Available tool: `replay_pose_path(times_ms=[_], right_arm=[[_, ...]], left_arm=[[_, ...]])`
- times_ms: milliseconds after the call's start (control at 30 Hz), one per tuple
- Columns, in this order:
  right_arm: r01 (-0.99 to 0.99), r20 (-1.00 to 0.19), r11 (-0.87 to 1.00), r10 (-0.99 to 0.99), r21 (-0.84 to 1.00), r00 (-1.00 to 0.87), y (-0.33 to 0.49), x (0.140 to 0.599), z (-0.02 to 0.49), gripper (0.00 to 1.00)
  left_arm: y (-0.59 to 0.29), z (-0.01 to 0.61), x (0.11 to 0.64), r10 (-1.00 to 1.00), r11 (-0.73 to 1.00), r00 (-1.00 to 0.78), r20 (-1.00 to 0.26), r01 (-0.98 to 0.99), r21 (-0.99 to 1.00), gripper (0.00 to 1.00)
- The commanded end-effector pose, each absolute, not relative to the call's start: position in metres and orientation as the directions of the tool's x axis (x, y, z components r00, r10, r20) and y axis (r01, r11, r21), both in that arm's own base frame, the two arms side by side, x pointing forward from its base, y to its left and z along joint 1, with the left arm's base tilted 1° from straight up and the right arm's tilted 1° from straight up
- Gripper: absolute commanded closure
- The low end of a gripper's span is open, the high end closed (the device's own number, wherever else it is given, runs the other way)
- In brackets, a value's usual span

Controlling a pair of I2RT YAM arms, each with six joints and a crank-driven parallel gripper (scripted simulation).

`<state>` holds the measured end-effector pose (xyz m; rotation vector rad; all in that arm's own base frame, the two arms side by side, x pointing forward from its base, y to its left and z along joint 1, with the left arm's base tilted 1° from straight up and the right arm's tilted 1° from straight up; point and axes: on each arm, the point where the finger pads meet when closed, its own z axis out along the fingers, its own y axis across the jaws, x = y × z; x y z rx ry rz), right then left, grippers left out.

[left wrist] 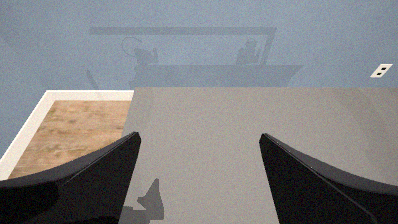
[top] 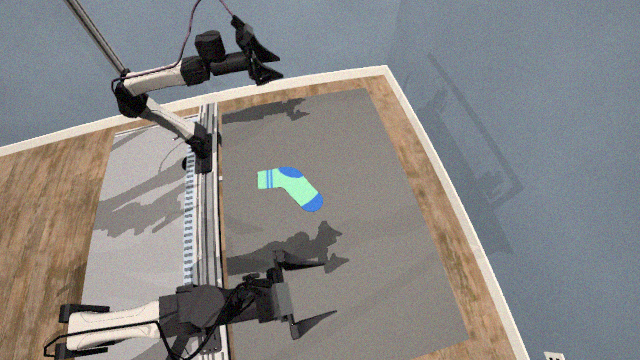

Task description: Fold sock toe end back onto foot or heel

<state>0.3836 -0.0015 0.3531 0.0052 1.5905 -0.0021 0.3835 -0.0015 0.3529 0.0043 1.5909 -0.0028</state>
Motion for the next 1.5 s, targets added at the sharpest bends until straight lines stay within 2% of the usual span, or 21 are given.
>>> replay_pose_path(times_ms=[0,567,600,667,1100,1467], right_arm=[[0.000,-1.000,1.000,0.000,0.000,0.000,0.000,0.382,0.360,0.00],[0.000,-1.000,1.000,0.000,0.000,0.000,0.000,0.382,0.360,0.00],[0.000,-1.000,1.000,0.000,0.000,0.000,0.000,0.382,0.360,0.00],[0.000,-1.000,1.000,0.000,0.000,0.000,0.000,0.382,0.360,0.00],[0.000,-1.000,1.000,0.000,0.000,0.000,0.000,0.382,0.360,0.00],[0.000,-1.000,1.000,0.000,0.000,0.000,0.000,0.382,0.360,0.00]], left_arm=[[0.000,0.360,0.382,0.000,1.000,0.000,-1.000,0.000,0.000,0.00],[0.000,0.360,0.382,0.000,1.000,0.000,-1.000,0.000,0.000,0.00],[-0.008,0.328,0.383,0.023,0.999,-0.108,-0.994,0.034,0.020,0.66],[-0.009,0.338,0.384,0.047,0.998,-0.104,-0.993,0.033,0.044,0.66],[-0.054,0.278,0.384,0.269,0.954,-0.323,-0.908,0.219,0.205,0.66],[-0.102,0.218,0.366,0.523,0.824,-0.435,-0.733,0.477,0.306,0.66]])
